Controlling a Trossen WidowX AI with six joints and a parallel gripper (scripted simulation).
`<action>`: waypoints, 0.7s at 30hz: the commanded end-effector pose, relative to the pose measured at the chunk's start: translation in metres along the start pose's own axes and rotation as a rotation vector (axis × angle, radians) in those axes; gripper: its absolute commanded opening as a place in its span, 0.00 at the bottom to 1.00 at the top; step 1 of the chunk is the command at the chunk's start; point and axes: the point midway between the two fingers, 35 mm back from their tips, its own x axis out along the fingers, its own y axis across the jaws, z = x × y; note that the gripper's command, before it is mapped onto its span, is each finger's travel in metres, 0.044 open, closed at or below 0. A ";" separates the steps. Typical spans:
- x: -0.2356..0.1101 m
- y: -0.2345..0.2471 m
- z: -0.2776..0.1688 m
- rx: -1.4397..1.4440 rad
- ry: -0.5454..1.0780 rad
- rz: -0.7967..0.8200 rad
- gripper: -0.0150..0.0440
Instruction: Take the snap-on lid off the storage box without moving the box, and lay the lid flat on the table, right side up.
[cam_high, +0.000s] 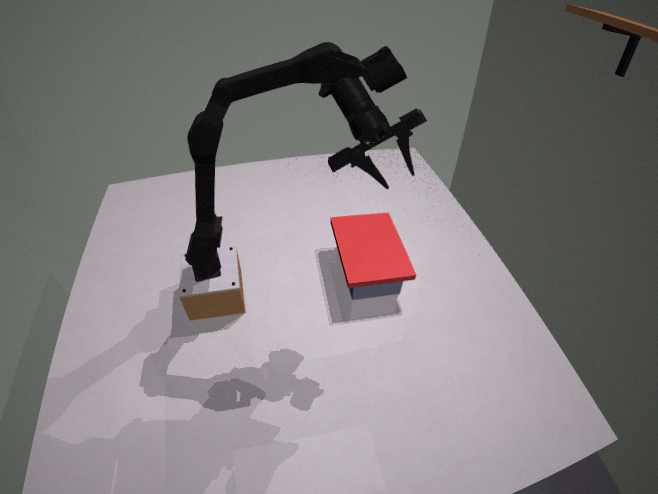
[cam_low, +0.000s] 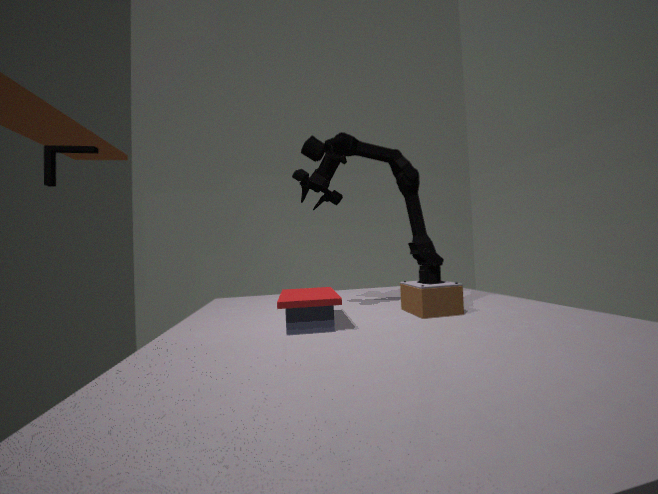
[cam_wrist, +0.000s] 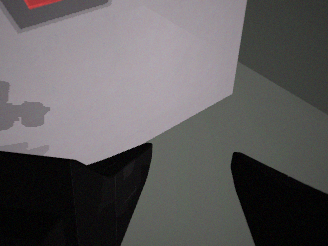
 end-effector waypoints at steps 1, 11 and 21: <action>-0.006 0.028 0.031 0.604 -0.134 -0.026 0.65; -0.005 0.077 0.069 1.324 -0.308 0.064 0.65; -0.002 0.112 0.090 1.780 -0.399 0.197 0.65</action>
